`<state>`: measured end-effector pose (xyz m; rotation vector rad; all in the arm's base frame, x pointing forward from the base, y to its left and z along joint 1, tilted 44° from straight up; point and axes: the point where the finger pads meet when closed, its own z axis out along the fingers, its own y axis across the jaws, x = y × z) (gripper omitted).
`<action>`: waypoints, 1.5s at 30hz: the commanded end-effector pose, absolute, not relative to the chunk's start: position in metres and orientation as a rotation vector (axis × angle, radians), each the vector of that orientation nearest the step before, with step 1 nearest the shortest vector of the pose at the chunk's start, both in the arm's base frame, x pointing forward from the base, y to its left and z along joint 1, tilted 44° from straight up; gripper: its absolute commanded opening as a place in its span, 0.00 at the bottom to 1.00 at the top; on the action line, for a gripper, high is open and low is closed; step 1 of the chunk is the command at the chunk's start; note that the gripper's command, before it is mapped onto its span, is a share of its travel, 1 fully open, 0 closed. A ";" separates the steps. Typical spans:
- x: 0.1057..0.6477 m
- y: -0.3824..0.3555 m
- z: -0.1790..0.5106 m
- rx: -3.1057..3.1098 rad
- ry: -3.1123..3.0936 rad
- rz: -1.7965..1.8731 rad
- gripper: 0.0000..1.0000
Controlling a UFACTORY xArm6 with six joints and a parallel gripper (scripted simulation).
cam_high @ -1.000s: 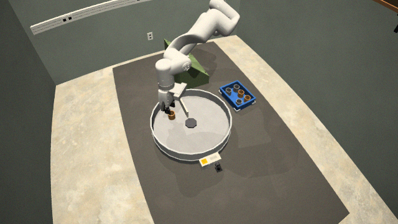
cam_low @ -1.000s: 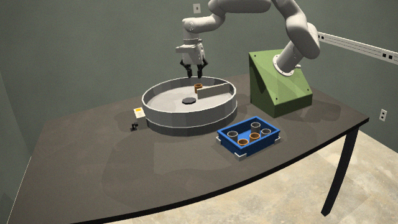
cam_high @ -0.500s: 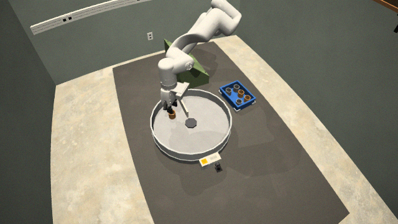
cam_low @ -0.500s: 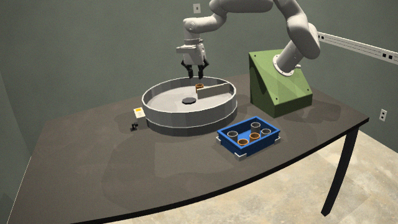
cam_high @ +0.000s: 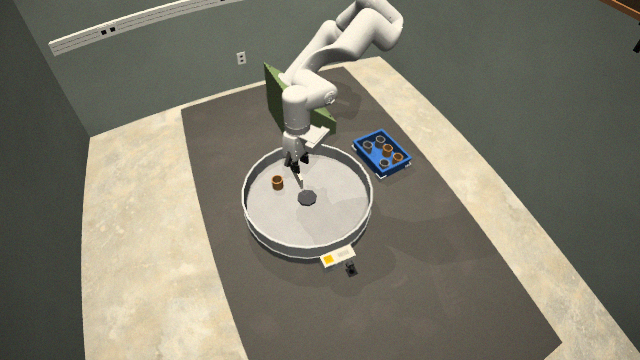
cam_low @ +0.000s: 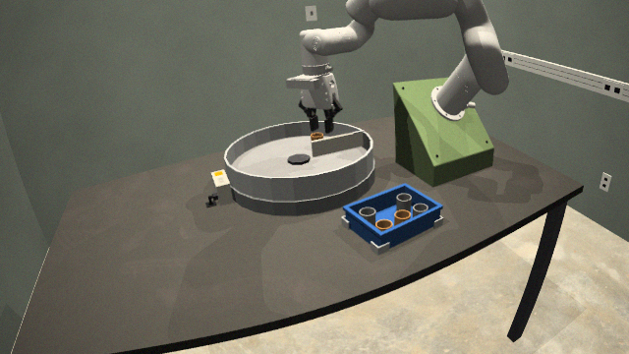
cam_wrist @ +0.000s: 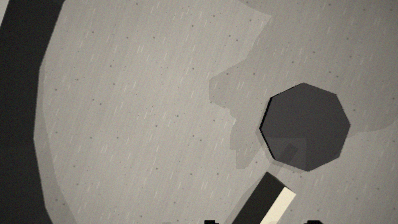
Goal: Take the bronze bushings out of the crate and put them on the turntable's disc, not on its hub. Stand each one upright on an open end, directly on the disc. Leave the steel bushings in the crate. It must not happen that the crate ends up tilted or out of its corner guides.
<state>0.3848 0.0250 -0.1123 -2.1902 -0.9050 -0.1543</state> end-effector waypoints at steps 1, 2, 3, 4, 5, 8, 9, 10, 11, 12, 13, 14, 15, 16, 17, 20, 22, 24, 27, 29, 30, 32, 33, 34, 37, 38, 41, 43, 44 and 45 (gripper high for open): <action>0.377 0.058 -0.075 -2.243 -0.792 -0.111 0.48; 0.375 0.066 -0.068 -2.252 -0.765 -0.100 0.48; 0.373 0.074 -0.060 -2.261 -0.738 -0.088 0.48; 0.371 0.082 -0.052 -2.269 -0.710 -0.077 0.48; 0.368 0.090 -0.044 -2.277 -0.682 -0.065 0.48; 0.362 0.113 -0.021 -2.299 -0.602 -0.032 0.48; 0.359 0.121 -0.013 -2.306 -0.575 -0.020 0.48; 0.359 0.121 -0.013 -2.306 -0.575 -0.020 0.48; 0.359 0.121 -0.013 -2.306 -0.575 -0.020 0.48; 0.358 0.128 -0.006 -2.312 -0.550 -0.010 0.48; 0.356 0.135 0.002 -2.318 -0.524 0.001 0.48; 0.354 0.143 0.009 -2.324 -0.498 0.011 0.48; 0.351 0.150 0.016 -2.329 -0.473 0.022 0.48; 0.350 0.157 0.023 -2.334 -0.448 0.032 0.48; 0.348 0.163 0.030 -2.339 -0.425 0.041 0.48; 0.342 0.183 0.050 -2.351 -0.355 0.070 0.48; 0.339 0.195 0.062 -2.358 -0.312 0.087 0.48; 0.336 0.207 0.073 -2.364 -0.270 0.104 0.48; 0.332 0.218 0.084 -2.368 -0.231 0.120 0.48; 0.331 0.223 0.089 -2.371 -0.213 0.127 0.48; 0.330 0.228 0.094 -2.373 -0.195 0.134 0.48; 0.328 0.237 0.103 -2.376 -0.162 0.147 0.48; 0.326 0.241 0.108 -2.377 -0.147 0.154 0.48; 0.325 0.245 0.112 -2.378 -0.132 0.160 0.48; 0.322 0.256 0.123 -2.382 -0.093 0.175 0.48; 0.321 0.260 0.126 -2.383 -0.081 0.180 0.48; 0.319 0.268 0.134 -2.385 -0.052 0.192 0.48; 0.318 0.272 0.138 -2.385 -0.036 0.198 0.48; 0.318 0.272 0.138 -2.385 -0.036 0.198 0.48; 0.318 0.272 0.138 -2.385 -0.036 0.198 0.48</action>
